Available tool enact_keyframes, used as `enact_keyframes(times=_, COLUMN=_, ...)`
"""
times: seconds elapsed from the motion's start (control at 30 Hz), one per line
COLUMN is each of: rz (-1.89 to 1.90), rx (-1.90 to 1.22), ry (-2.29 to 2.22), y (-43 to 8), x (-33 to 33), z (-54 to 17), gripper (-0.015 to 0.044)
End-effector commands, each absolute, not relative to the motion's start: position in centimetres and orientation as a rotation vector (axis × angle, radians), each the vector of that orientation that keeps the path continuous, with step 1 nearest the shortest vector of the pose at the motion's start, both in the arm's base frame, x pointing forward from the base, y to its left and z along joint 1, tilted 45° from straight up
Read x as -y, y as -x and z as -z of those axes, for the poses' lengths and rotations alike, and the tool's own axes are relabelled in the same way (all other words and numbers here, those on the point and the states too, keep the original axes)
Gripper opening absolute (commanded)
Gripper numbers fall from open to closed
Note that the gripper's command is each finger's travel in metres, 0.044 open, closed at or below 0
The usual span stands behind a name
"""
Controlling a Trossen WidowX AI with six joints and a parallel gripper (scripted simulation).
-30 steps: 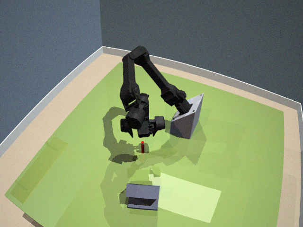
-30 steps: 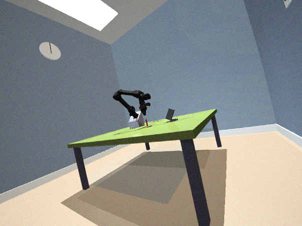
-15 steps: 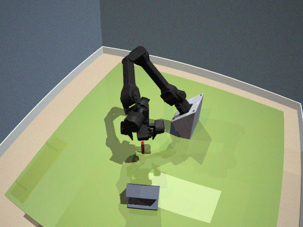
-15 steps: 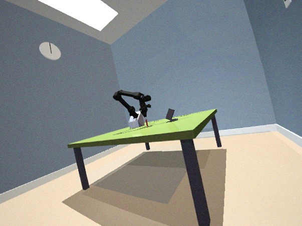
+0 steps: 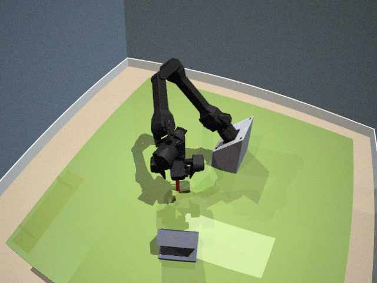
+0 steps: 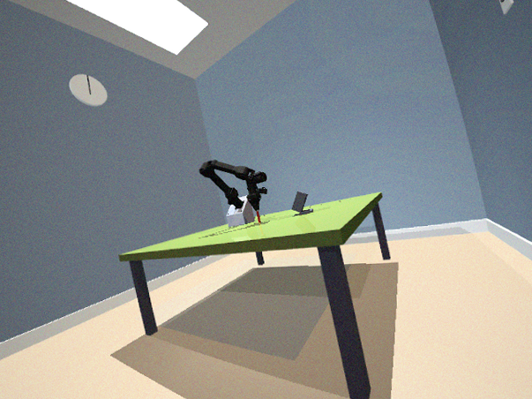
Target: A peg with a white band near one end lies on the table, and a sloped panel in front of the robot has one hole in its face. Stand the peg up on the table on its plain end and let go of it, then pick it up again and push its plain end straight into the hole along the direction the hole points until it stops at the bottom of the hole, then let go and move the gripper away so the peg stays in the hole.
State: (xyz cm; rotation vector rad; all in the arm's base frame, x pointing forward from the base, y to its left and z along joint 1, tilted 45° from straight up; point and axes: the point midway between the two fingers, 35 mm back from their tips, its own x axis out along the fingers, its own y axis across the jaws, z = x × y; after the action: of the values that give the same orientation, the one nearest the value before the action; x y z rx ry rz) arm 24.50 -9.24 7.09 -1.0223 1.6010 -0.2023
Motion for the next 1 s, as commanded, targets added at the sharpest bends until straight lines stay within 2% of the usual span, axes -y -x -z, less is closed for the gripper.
enact_keyframes(times=0.0, rz=0.201, rx=-1.602, ry=1.030, y=-24.5, x=9.8, z=-6.5, gripper=0.0440)
enact_keyframes(times=0.7, rz=0.206, rx=-1.602, ry=1.034, y=-24.4, x=12.1, z=-4.4, gripper=0.0440)
enact_keyframes(times=0.97, rz=0.209, rx=-1.602, ry=1.027, y=-24.5, x=11.8, z=-4.7, gripper=0.0230)
